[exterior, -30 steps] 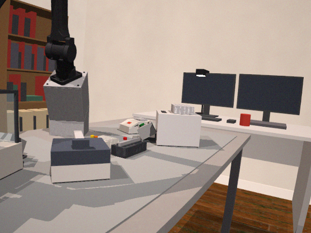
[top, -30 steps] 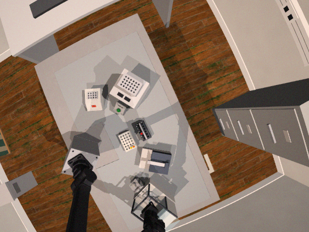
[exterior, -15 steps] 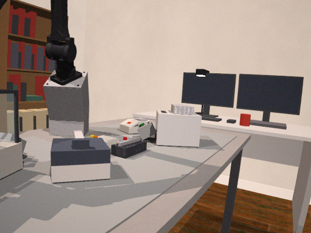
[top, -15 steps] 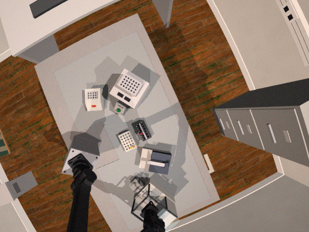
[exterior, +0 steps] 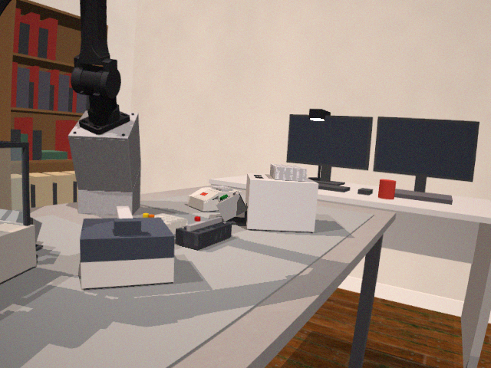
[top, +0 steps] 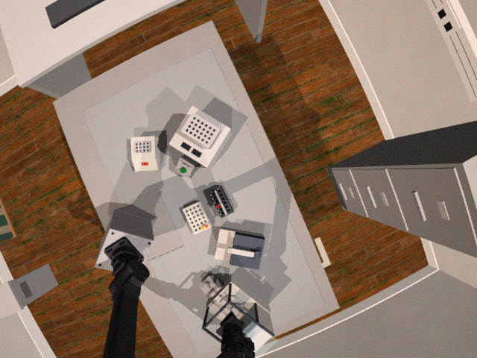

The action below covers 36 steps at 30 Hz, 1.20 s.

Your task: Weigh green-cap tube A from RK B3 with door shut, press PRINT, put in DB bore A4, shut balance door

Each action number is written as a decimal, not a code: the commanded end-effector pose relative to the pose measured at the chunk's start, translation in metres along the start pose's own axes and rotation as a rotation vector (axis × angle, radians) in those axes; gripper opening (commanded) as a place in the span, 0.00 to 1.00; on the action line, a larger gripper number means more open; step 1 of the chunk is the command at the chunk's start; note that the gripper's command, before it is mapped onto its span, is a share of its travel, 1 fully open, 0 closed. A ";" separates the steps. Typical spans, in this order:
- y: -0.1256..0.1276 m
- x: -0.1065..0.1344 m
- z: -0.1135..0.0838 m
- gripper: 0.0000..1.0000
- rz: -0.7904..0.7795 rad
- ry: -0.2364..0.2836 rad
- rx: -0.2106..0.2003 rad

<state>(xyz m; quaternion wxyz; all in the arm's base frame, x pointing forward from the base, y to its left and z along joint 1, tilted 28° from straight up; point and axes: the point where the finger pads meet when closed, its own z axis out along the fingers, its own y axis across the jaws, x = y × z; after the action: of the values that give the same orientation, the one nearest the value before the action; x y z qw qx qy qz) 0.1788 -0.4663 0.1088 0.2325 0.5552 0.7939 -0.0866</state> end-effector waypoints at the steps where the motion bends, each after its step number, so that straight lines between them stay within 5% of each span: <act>1: 0.006 -0.002 0.006 0.09 0.002 0.005 -0.002; 19: 0.006 -0.002 0.006 0.09 0.002 0.005 -0.002; 27: 0.006 -0.008 -0.015 0.09 -0.002 -0.021 -0.001; 36: 0.002 -0.010 -0.008 0.09 -0.002 -0.020 0.001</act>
<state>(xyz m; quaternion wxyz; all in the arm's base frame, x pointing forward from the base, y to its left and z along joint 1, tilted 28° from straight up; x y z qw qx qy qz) 0.1783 -0.4646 0.1086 0.2299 0.5558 0.7944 -0.0847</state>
